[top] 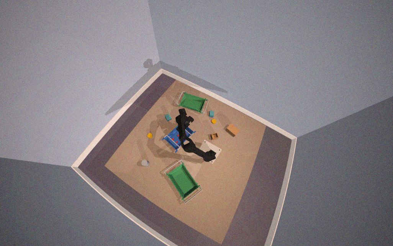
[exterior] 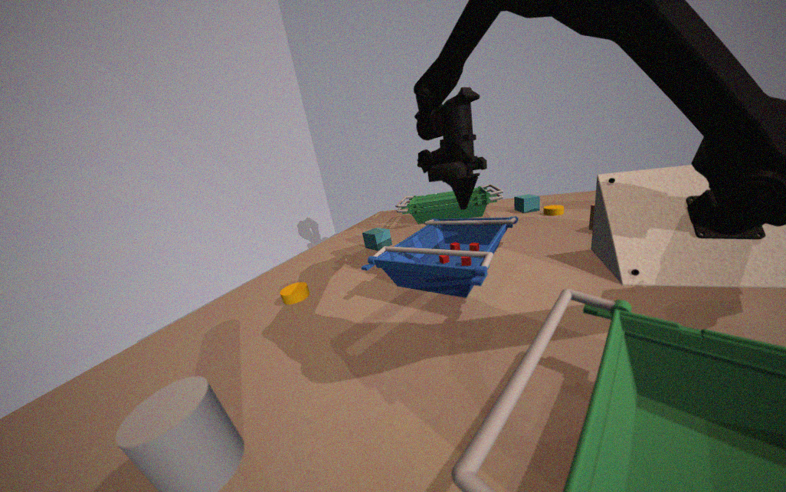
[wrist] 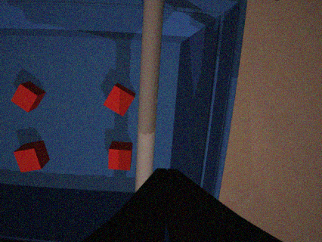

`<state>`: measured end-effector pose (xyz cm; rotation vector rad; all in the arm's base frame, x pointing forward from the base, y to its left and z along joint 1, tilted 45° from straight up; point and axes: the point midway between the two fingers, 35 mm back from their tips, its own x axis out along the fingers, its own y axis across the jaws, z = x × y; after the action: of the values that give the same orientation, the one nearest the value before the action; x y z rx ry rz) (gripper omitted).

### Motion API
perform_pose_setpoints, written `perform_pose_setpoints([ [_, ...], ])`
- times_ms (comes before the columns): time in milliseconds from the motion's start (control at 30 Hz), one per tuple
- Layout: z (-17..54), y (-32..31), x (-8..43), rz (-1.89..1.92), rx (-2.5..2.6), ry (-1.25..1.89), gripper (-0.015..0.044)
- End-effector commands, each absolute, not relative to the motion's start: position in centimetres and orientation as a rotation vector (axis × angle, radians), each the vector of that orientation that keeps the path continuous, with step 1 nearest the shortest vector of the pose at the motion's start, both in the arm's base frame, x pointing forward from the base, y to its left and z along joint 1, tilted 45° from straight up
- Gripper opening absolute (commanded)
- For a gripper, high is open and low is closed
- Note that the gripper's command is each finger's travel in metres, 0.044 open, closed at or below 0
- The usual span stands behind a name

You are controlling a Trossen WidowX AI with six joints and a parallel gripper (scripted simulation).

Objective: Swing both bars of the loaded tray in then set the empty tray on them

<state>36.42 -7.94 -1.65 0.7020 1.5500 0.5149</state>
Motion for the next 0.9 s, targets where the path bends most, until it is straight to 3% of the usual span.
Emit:
perform_pose_setpoints([
  [0,-1.6,-7.9,36.4,0.515,0.702,1.55,0.0],
  [533,-1.6,-7.9,36.4,0.515,0.702,1.55,0.0],
  [867,-0.2,-9.3,36.4,0.515,0.702,1.551,0.0263],
])
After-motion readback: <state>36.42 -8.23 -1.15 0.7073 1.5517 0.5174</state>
